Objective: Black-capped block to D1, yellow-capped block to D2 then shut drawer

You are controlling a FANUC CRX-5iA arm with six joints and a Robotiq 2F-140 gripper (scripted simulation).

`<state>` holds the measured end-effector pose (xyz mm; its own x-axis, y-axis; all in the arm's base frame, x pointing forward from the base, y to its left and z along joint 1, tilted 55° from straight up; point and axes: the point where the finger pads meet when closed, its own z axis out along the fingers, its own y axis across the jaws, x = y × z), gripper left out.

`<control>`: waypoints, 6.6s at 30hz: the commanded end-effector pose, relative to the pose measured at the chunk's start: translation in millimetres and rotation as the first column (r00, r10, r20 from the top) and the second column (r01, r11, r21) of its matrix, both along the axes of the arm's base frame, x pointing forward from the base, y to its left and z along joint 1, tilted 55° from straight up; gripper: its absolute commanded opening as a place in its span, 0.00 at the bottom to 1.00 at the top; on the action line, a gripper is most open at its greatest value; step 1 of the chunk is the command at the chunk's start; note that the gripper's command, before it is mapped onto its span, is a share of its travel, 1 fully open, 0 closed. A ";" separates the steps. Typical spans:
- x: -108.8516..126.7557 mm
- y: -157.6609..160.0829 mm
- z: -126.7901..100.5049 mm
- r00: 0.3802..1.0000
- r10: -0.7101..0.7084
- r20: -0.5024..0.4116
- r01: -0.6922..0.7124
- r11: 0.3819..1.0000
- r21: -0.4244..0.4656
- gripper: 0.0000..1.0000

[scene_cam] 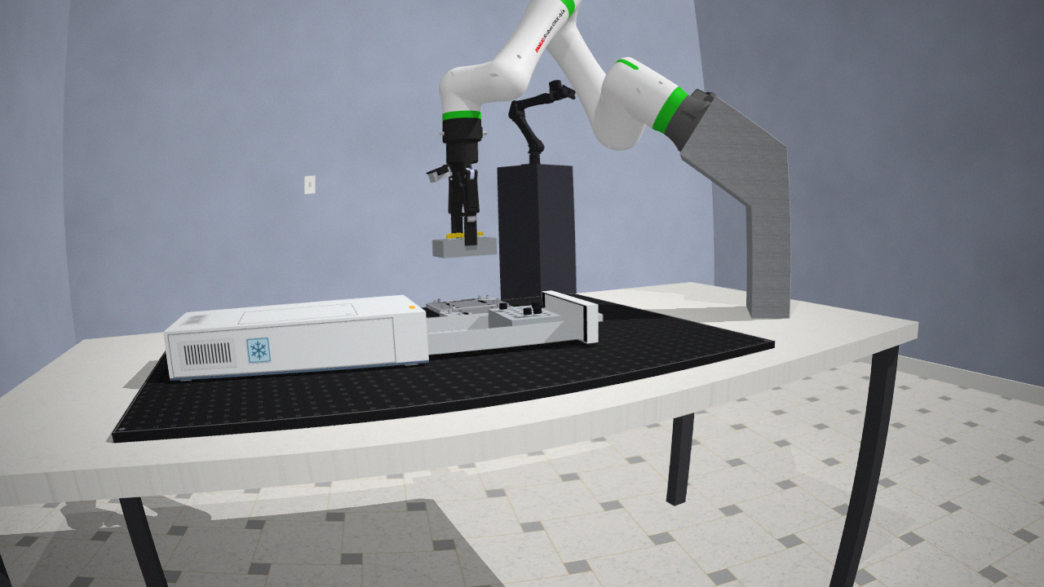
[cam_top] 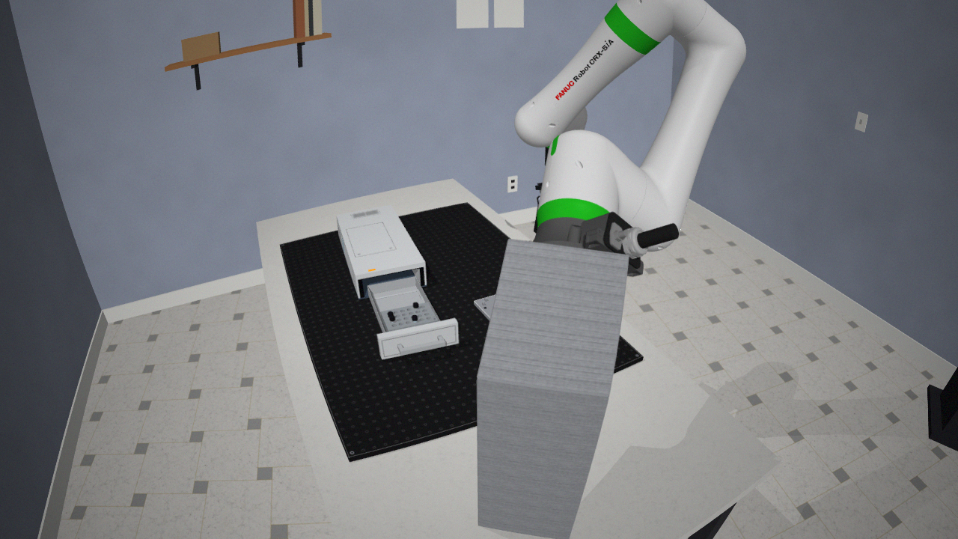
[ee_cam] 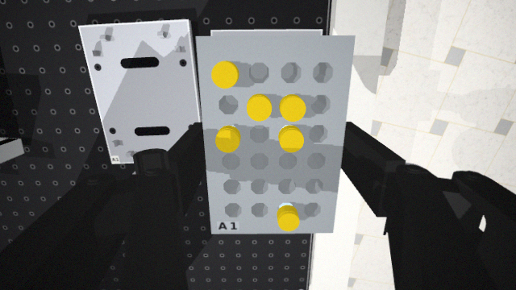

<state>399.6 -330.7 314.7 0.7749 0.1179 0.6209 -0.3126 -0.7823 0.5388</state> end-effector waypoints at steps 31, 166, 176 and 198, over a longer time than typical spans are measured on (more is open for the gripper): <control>20.7 -23.0 -20.3 1.000 0.000 0.001 0.000 1.000 -0.001 0.10; 47.6 -52.8 -48.2 1.000 0.000 0.001 0.000 1.000 -0.001 0.10; 46.6 -51.8 -47.3 1.000 0.000 0.001 0.000 1.000 -0.001 0.10; 45.7 -50.7 -46.1 1.000 0.000 0.001 0.000 1.000 -0.001 0.10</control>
<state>445.2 -381.4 267.6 0.7751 0.1180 0.6208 -0.3124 -0.7824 0.5388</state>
